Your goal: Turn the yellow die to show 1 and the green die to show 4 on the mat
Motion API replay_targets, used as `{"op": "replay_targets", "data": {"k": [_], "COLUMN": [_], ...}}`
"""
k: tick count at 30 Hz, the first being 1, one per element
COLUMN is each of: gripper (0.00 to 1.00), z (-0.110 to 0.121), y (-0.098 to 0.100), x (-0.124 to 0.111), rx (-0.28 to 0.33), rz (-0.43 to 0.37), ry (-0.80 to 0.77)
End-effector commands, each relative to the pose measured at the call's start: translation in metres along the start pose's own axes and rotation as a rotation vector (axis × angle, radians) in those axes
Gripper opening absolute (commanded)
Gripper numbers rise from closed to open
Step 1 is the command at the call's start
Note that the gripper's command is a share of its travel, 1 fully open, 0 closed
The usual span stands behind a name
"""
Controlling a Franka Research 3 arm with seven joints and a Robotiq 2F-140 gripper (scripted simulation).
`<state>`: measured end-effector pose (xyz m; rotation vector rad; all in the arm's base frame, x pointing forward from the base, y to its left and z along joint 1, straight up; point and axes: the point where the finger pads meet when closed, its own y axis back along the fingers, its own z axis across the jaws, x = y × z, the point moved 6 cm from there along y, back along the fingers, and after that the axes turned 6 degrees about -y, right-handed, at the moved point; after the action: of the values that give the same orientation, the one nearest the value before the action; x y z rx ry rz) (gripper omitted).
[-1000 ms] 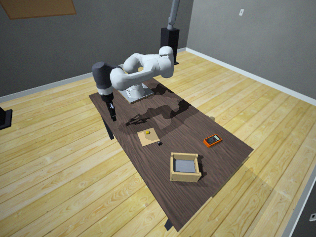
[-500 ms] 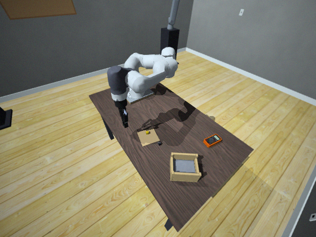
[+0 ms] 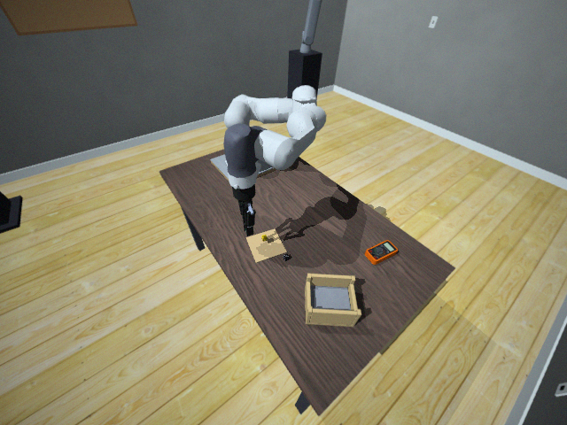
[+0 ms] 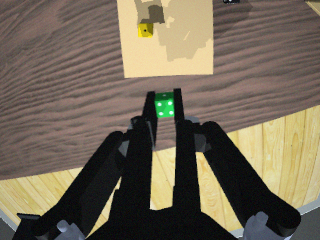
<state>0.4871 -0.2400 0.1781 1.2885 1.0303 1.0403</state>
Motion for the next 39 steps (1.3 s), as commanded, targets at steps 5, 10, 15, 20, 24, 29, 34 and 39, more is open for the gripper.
{"op": "replay_targets", "data": {"k": [5, 10, 15, 20, 24, 29, 34, 39], "gripper": [0.18, 0.18, 0.18, 0.18, 0.18, 0.18, 0.18, 0.18], "z": [0.027, 0.033, 0.033, 0.033, 0.033, 0.033, 0.032, 0.032], "y": [-0.005, -0.007, -0.007, -0.007, -0.009, -0.014, -0.032, -0.055], "x": [0.049, 0.062, 0.062, 0.062, 0.062, 0.062, 0.062, 0.062], "rx": [0.018, 0.020, 0.020, 0.020, 0.020, 0.021, 0.021, 0.021], "rz": [0.006, 0.008, 0.008, 0.008, 0.008, 0.008, 0.008, 0.008], "ry": [-0.199, -0.211, -0.211, -0.211, -0.211, -0.211, -0.211, -0.211]}}
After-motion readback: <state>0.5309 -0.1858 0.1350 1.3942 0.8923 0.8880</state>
